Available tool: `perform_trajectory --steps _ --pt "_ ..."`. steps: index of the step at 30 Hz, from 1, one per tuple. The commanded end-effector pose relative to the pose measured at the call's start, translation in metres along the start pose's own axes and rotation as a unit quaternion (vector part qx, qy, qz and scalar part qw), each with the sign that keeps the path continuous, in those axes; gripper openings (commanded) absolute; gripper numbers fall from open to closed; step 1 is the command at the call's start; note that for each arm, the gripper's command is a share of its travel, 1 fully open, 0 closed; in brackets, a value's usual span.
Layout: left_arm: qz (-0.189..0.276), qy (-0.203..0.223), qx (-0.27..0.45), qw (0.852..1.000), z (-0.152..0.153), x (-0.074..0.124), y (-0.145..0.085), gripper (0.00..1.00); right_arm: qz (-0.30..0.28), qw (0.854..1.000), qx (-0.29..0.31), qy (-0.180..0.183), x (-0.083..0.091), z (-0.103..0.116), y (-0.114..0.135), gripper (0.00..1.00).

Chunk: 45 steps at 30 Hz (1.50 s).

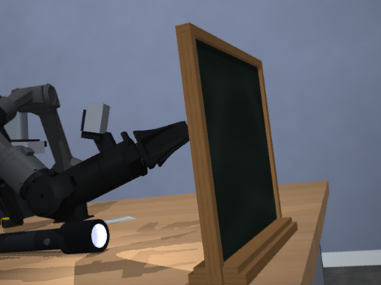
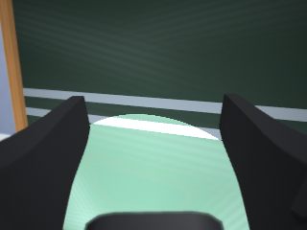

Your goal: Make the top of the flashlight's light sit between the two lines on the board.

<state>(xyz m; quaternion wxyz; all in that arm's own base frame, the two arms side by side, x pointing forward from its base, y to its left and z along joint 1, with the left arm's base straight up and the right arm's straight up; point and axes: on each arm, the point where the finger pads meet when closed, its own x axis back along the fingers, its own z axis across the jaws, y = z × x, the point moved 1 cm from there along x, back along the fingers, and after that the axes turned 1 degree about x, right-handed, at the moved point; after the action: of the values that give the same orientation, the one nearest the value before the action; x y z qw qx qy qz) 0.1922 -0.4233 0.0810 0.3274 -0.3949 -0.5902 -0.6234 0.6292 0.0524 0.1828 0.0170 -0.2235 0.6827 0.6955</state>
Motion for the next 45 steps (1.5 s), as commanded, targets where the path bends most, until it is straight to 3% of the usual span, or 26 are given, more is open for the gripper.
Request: perform_trajectory --steps 1,8,22,25,35,45 --pt "0.004 0.001 0.0 1.0 0.009 0.0 0.008 1.0 -0.002 1.0 0.0 0.0 -0.001 0.0 0.002 1.0" --pt "0.015 0.001 0.0 1.0 0.037 0.0 0.034 1.0 -0.002 1.0 0.0 0.0 -0.001 0.0 0.002 1.0" --pt "0.03 -0.008 0.012 0.999 0.124 0.007 0.093 1.0 -0.001 1.0 0.0 0.0 0.0 0.0 0.001 1.0" --pt "0.03 -0.009 0.013 0.999 0.13 0.007 0.096 1.0 -0.001 1.0 0.0 0.0 0.0 0.0 0.001 1.0" --pt "0.025 -0.018 0.023 0.999 0.2 0.018 0.12 1.0 -0.001 1.0 0.0 0.0 0.0 0.0 0.001 1.0" --pt "0.01 -0.023 0.031 0.999 0.257 0.029 0.129 1.0 -0.001 1.0 0.0 0.0 0.0 0.0 0.001 1.0"
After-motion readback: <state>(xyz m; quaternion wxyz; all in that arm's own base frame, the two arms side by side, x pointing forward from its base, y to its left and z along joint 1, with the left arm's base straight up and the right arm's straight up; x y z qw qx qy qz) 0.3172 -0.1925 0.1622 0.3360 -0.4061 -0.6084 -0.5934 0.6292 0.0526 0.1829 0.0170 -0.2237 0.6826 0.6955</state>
